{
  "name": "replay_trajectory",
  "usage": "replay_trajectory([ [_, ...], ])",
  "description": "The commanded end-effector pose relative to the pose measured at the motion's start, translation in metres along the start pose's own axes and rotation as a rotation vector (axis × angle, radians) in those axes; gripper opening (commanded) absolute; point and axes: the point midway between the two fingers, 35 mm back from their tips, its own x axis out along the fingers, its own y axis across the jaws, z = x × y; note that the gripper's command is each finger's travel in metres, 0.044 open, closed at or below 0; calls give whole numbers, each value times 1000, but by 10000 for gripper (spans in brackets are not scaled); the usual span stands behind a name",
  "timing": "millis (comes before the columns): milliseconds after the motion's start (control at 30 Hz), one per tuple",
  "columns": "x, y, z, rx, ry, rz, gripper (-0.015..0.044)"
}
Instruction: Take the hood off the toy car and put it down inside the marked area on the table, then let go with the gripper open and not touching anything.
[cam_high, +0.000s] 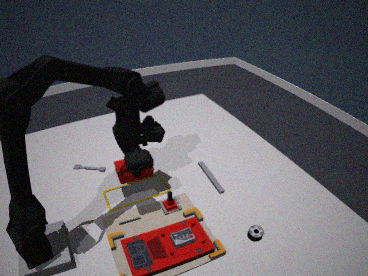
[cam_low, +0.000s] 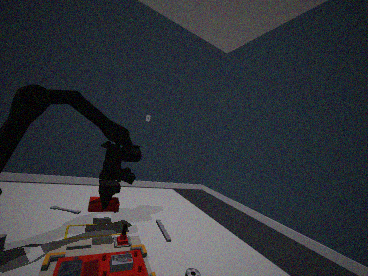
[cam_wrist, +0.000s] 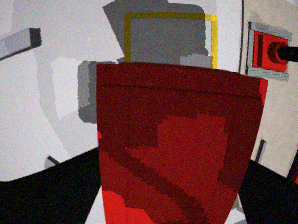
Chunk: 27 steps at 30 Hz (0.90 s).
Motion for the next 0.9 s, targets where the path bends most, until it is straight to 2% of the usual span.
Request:
replay_trajectory([
  [0,5,0,-1,4,4,1,0],
  [867,25,0,-1,4,4,1,0],
])
